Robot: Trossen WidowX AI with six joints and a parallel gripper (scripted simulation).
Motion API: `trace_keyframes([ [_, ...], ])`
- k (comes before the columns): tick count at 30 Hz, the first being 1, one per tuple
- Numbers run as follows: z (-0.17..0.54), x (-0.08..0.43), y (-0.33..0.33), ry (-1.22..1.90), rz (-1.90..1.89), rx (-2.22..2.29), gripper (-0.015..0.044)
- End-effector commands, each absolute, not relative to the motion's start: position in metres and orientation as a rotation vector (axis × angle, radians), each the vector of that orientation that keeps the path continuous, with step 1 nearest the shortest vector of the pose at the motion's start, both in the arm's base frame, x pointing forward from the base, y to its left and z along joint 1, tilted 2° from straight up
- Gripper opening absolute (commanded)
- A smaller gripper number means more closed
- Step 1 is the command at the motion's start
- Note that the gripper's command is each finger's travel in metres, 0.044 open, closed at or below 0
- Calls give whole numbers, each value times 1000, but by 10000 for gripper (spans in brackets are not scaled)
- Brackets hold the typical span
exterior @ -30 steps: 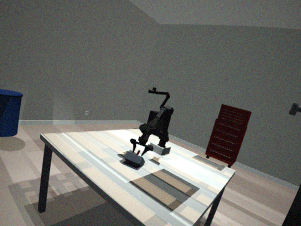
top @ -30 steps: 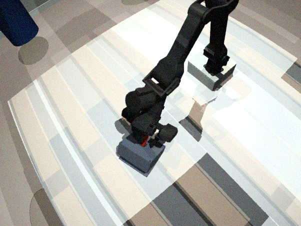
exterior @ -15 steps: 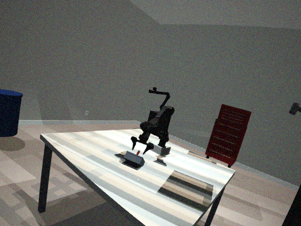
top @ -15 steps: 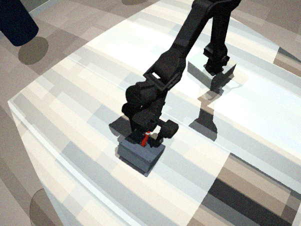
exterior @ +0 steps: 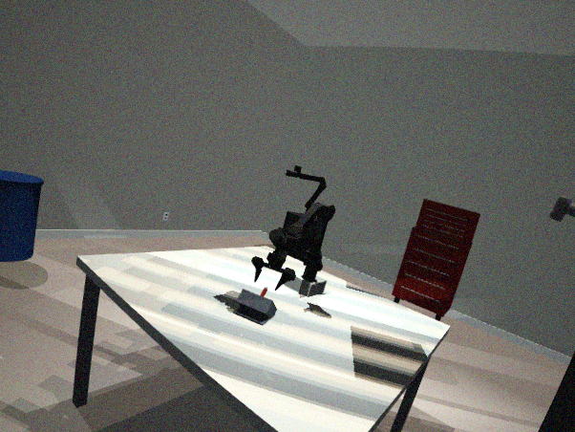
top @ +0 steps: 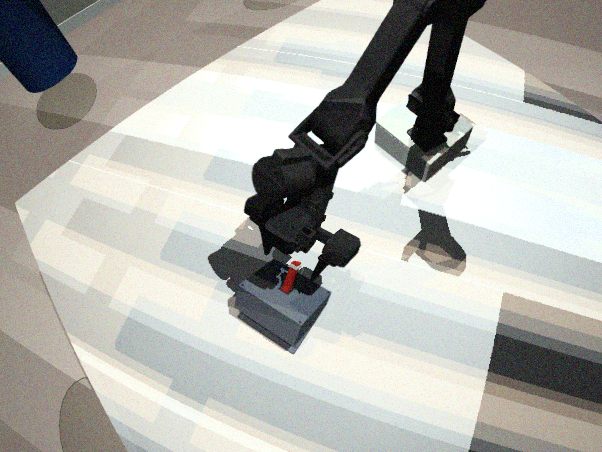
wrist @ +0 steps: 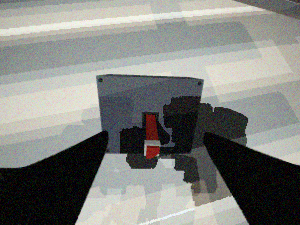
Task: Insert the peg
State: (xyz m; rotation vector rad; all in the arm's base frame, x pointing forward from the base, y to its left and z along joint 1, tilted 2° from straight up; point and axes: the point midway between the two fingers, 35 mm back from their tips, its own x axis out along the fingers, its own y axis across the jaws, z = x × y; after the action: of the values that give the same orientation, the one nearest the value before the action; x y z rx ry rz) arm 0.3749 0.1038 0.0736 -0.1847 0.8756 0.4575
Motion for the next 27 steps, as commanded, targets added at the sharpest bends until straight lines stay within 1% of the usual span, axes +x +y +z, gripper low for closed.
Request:
trace_keyframes([
  [1, 78, 372, 103, 875, 463, -186, 440],
  [27, 107, 354, 90, 875, 458, -186, 440],
])
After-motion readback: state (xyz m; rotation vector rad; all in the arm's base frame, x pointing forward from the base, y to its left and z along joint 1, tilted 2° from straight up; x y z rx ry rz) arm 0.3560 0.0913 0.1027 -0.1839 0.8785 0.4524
